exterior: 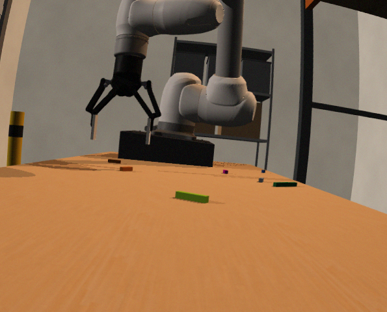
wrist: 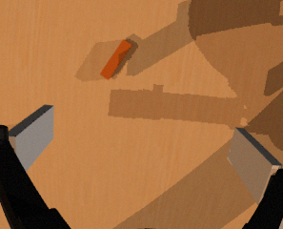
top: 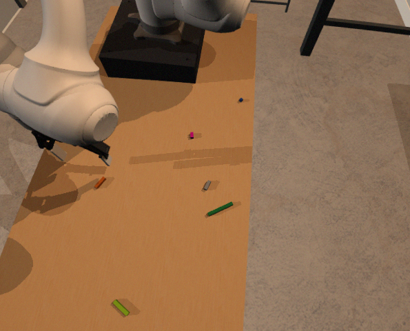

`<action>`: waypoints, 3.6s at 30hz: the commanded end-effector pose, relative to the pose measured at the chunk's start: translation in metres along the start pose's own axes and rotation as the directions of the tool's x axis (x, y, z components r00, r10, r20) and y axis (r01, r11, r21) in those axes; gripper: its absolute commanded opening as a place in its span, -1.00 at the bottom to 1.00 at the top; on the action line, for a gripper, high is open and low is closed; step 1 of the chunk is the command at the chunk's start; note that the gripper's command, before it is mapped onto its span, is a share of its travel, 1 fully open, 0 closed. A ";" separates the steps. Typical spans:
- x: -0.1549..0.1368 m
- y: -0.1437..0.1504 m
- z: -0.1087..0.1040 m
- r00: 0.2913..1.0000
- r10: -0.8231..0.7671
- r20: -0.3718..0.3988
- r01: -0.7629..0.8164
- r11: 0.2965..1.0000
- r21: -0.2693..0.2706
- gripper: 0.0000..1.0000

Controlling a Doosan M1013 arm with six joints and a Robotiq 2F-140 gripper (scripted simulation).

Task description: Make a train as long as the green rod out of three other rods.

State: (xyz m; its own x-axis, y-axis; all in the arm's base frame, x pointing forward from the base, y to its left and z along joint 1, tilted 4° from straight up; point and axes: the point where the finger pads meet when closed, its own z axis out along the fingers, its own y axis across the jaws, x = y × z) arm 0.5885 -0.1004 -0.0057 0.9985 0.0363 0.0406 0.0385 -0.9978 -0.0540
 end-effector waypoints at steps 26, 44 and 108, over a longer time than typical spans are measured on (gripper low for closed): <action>0.003 0.000 -0.001 1.000 0.001 0.002 -0.001 1.000 -0.002 1.00; 0.145 -0.053 -0.007 0.952 -0.306 0.002 0.306 0.952 0.000 1.00; 0.323 -0.198 -0.001 0.708 -0.706 0.003 0.706 0.708 0.001 1.00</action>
State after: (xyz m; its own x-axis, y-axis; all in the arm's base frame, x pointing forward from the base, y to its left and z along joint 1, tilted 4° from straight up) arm 0.9018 0.1083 0.0178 0.6876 0.7229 0.0676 0.7251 -0.6885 -0.0123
